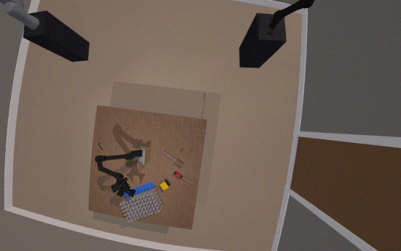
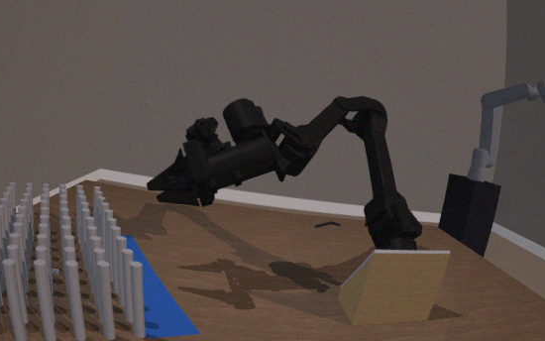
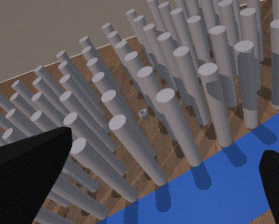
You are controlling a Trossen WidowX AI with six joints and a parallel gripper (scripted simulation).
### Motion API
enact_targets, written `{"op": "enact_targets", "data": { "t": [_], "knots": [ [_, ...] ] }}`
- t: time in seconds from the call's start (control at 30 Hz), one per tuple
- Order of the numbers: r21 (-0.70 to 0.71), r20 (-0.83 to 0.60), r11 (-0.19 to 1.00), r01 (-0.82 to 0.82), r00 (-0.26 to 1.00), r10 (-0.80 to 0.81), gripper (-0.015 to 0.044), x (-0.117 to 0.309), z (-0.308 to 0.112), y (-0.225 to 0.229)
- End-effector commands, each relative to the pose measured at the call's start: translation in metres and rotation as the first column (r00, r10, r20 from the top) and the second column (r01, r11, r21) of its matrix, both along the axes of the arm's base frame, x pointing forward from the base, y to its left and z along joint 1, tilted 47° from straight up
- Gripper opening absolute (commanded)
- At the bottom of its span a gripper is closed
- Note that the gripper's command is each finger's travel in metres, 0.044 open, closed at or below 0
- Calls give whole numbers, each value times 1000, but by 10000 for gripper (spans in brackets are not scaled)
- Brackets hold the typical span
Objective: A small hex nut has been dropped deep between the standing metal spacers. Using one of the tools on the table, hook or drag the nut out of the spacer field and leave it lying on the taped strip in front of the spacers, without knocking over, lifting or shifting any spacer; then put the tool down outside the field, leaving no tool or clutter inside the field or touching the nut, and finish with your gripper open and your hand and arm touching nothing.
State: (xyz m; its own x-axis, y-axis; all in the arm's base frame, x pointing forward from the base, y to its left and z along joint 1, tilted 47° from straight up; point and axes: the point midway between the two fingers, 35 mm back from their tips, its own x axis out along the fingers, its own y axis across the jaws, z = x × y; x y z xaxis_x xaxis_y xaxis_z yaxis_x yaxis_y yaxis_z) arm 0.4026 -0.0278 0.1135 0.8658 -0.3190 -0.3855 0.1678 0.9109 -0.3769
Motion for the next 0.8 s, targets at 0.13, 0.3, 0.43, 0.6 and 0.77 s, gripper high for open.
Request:
{"op": "enact_targets", "data": {
  "t": [0.13,0.3,0.43,0.6,0.77],
  "knots": [
    [-196,-297,941,-274,932,210,440,10,-47,49],
    [-276,-576,751,-600,729,370,440,6,-96,115],
    [-272,-706,590,-760,574,414,440,-3,-121,154],
    [-192,-873,257,-947,284,396,440,-22,-160,200],
    [60,-973,-236,-970,-110,201,440,-65,-210,252]
  ]
}}
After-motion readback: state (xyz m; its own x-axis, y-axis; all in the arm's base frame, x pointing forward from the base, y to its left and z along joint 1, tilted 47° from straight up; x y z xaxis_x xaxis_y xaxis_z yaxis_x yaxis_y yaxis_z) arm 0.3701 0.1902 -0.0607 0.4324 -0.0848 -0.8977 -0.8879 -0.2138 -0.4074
